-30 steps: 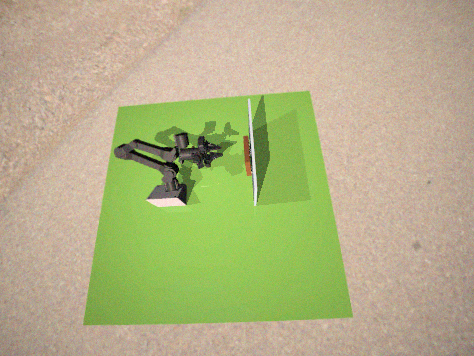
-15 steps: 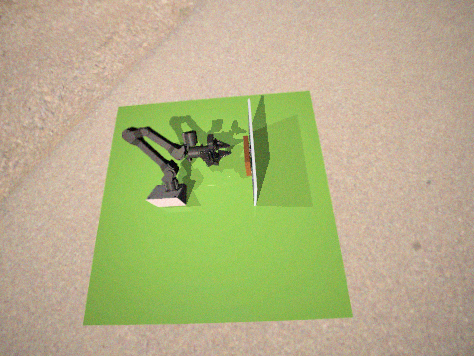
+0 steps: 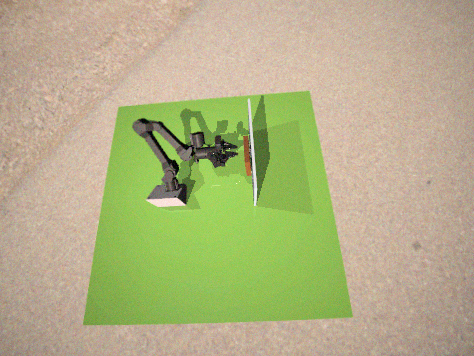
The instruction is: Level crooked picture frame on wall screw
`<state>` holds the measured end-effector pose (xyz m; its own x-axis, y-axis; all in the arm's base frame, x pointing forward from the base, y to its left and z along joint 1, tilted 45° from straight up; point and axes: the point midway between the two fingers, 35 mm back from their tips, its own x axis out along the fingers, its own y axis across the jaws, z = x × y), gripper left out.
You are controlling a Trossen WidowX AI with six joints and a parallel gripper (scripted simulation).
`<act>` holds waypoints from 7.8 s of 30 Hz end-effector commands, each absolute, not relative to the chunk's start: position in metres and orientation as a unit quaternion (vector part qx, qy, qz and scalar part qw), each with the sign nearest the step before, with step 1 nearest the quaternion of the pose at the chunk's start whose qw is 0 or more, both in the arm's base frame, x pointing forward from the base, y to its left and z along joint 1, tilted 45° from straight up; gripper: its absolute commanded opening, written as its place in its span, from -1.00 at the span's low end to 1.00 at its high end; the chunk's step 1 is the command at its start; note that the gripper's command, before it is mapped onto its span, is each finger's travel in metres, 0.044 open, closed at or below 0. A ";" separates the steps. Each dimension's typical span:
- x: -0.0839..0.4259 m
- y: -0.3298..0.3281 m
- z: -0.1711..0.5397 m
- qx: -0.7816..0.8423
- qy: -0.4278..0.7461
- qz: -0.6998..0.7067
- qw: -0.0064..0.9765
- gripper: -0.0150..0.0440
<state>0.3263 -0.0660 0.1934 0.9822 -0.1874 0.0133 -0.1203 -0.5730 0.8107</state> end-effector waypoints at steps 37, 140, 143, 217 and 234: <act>0.366 -0.074 0.194 0.887 -0.089 -0.036 0.452 0.39; 0.365 -0.080 0.202 0.887 -0.089 -0.036 0.453 -0.49; 0.365 -0.081 0.203 0.887 -0.089 -0.036 0.453 -0.49; 0.365 -0.081 0.192 0.886 -0.082 -0.037 0.454 -0.49; 0.365 -0.081 0.191 0.896 -0.083 -0.035 0.435 -0.49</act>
